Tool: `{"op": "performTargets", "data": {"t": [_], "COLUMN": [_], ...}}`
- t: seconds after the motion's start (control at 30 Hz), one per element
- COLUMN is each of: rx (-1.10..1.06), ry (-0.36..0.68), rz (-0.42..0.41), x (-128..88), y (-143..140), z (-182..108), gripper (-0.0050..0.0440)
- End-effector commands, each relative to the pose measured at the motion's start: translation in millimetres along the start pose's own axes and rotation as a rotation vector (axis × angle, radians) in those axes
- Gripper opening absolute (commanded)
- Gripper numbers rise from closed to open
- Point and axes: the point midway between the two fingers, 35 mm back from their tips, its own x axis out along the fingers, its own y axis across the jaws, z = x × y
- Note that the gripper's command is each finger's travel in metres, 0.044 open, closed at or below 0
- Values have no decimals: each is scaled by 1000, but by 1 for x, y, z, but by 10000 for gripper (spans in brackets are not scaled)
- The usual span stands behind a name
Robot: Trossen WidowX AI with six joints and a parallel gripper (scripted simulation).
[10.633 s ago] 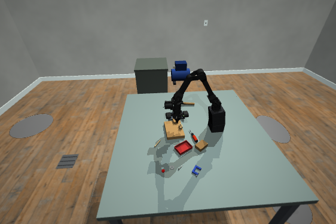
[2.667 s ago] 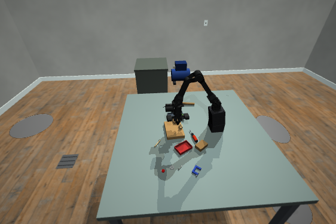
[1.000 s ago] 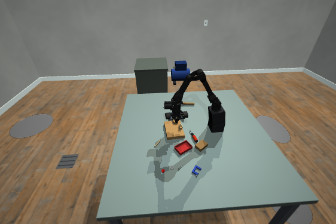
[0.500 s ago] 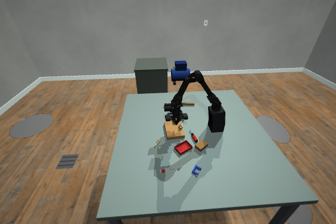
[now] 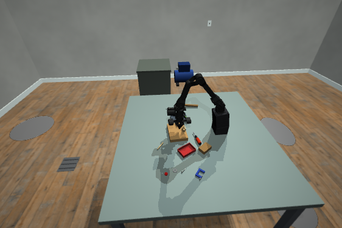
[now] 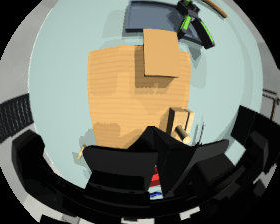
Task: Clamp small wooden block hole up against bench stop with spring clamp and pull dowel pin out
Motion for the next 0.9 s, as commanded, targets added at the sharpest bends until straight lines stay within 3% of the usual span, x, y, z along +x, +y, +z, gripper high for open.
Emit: {"op": "performTargets", "data": {"t": [0.0, 0.3, 0.67, 0.87], "rx": [0, 0, 0, 0], "ry": [-3, -3, -3, -3], "rz": [-13, -14, -14, -14], "x": [11, 17, 10, 13], "y": [-3, -5, -34, -15], "z": [0, 0, 0, -1], "gripper": [0, 0, 0, 0]}}
